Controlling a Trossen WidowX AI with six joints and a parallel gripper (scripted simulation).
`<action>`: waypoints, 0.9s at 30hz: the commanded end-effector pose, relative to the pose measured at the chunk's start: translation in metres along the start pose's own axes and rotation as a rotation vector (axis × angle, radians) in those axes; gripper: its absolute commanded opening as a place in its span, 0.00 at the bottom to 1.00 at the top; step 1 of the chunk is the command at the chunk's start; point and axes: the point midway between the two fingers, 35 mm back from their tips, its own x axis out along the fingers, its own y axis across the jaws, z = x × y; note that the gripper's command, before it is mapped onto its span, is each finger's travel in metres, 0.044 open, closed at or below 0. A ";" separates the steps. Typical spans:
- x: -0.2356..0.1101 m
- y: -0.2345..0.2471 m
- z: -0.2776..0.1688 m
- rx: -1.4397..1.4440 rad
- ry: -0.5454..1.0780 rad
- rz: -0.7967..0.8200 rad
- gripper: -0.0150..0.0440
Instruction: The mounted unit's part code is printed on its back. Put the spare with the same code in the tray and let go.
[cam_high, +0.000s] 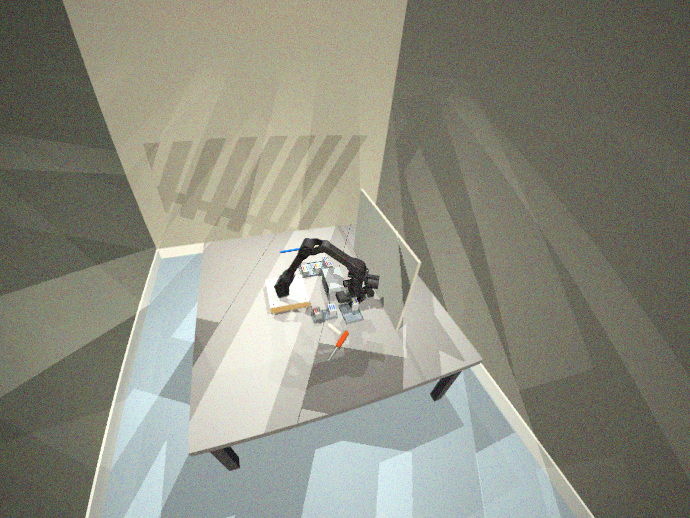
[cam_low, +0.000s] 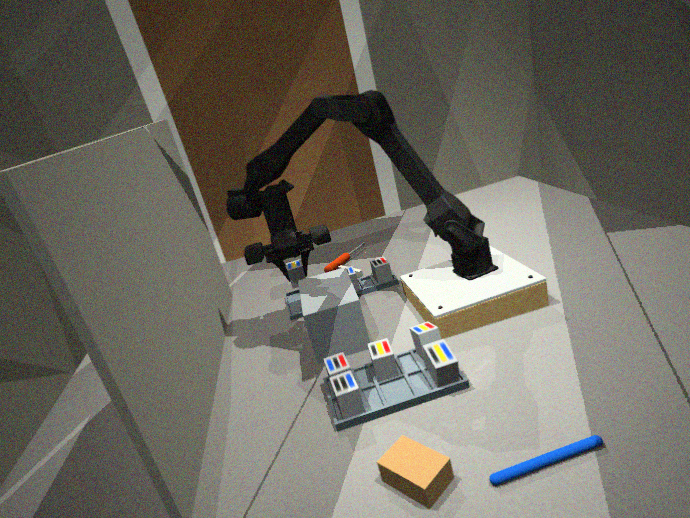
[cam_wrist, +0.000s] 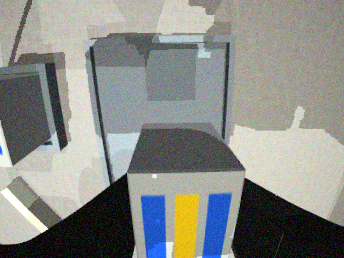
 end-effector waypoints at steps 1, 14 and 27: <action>0.005 0.001 0.001 -0.006 -0.005 0.002 0.25; 0.015 0.002 0.002 -0.006 -0.005 0.002 0.25; 0.025 0.004 0.003 -0.006 -0.005 0.002 0.25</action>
